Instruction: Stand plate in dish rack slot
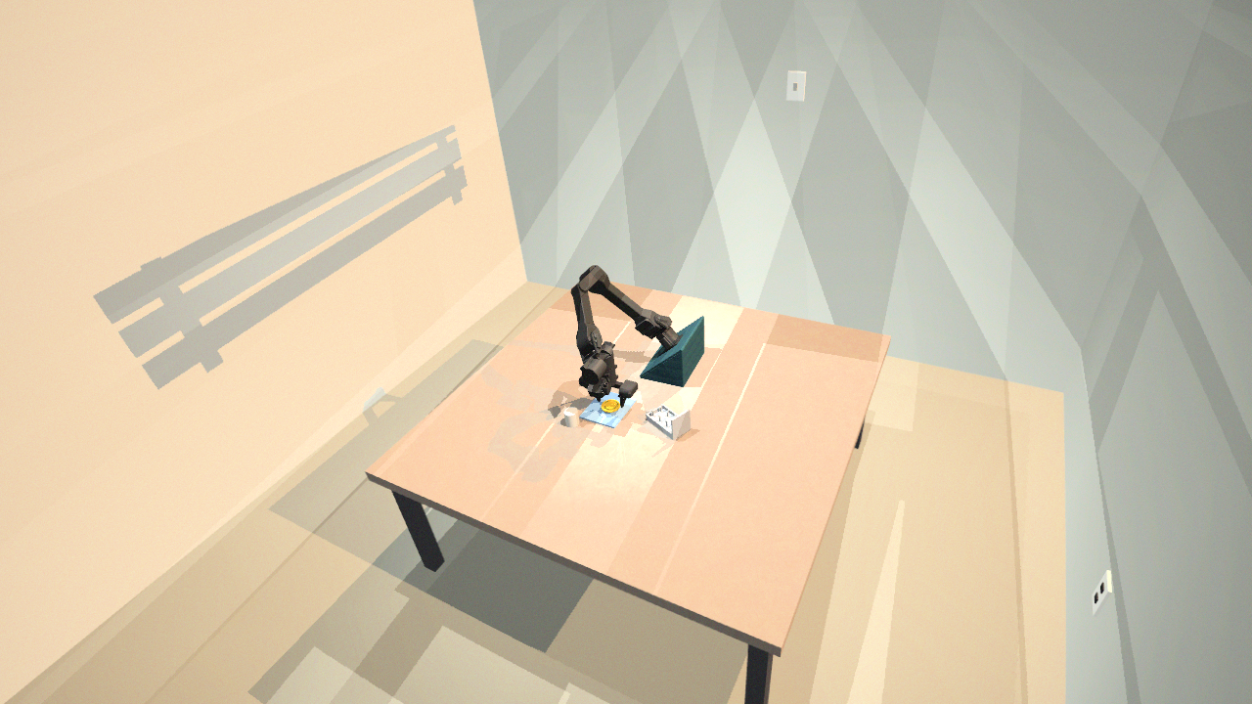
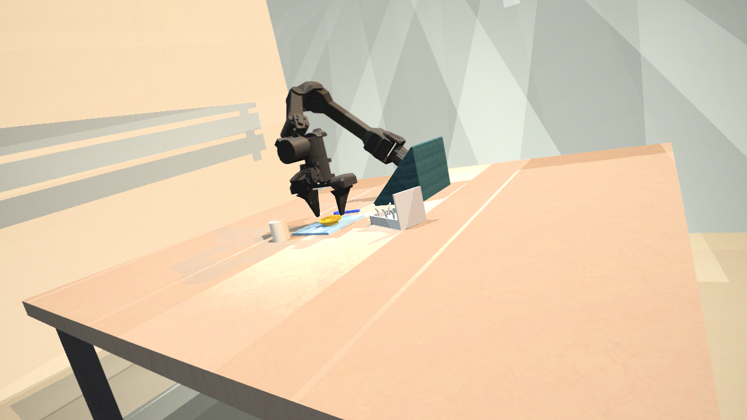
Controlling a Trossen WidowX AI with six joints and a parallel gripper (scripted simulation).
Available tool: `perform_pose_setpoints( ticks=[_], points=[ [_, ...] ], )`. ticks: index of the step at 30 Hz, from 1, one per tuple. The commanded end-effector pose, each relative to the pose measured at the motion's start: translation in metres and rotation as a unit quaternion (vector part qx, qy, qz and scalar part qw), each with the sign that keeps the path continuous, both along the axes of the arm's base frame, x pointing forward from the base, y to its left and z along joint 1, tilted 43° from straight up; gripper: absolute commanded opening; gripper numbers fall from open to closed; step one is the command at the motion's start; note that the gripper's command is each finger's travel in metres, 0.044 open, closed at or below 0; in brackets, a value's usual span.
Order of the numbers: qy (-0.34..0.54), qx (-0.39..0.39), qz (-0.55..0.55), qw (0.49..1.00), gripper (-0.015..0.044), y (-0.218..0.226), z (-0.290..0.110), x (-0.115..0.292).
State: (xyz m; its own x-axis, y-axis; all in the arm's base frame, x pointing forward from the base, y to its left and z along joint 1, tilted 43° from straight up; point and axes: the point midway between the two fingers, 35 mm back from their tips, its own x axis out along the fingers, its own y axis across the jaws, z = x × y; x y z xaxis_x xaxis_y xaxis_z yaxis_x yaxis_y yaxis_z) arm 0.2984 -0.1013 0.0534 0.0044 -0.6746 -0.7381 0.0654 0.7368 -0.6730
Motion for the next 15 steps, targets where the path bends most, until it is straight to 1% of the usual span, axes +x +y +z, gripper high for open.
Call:
perform_pose_setpoints(
  ticks=[1, 11, 13, 15],
  points=[
    [0.003, -0.003, 0.001, 1.000, 0.0400, -0.005, -0.005, -0.001],
    [0.004, -0.004, 0.001, 1.000, 0.0400, -0.016, -0.013, -0.002],
    [0.004, -0.004, 0.001, 1.000, 0.0348, -0.016, -0.013, -0.002],
    [0.004, -0.004, 0.001, 1.000, 0.0347, -0.016, -0.013, -0.002]
  ],
)
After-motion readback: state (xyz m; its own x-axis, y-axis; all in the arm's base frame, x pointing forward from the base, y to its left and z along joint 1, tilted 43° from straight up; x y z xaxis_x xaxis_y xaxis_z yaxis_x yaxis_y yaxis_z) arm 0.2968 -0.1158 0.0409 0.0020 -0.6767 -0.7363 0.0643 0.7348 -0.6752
